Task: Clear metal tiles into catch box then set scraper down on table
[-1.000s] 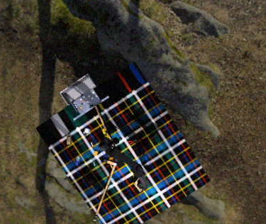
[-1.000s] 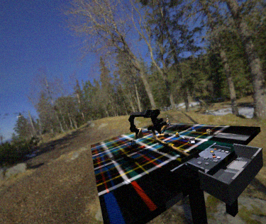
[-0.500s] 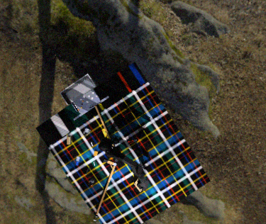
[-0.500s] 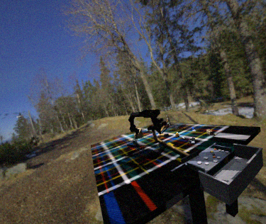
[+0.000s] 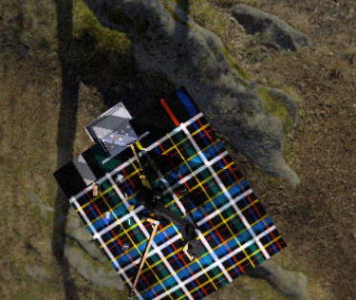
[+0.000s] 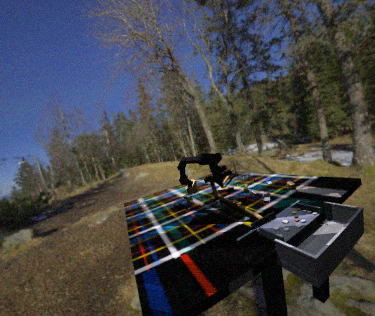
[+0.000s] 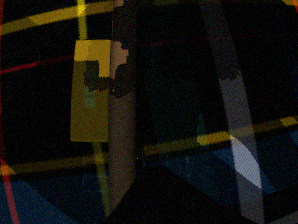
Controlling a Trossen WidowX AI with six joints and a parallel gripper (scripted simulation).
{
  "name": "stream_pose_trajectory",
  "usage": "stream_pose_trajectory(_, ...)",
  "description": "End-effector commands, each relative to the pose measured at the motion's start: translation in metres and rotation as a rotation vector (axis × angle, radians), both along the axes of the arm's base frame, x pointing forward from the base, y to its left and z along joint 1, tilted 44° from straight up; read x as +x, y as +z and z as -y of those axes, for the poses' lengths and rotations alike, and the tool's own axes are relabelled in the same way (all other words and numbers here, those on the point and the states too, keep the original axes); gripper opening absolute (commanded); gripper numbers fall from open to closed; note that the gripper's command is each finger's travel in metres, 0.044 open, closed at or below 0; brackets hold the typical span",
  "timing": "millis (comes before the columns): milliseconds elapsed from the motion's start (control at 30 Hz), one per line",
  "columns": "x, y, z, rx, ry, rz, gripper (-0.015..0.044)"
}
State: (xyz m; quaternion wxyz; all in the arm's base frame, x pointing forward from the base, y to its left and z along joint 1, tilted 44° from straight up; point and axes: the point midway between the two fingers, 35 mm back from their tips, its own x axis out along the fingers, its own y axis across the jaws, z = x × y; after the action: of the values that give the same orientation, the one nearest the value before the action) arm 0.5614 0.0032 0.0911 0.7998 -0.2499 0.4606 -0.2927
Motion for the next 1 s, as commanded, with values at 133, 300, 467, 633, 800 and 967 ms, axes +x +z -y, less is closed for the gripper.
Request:
stream_pose_trajectory(133, 0.0, 0.0, 0.0, 0.0, 0.0, 0.0, 0.0)
stream_pose_trajectory(300, 0.0, 0.0, 0.0, 0.0, 0.0, 0.0, 0.0)
stream_pose_trajectory(467, 0.0, 0.0, 0.0, 0.0, 0.0, 0.0, 0.0)
stream_pose_trajectory(633, 0.0, 0.002, -0.003, -0.003, 0.007, 0.004, 0.0053)
stream_pose_trajectory(800, -0.003, 0.012, -0.024, -0.024, 0.055, 0.03, 0.0184)
stream_pose_trajectory(967, -0.008, 0.023, -0.046, -0.044, 0.103, 0.057, 0.0315)
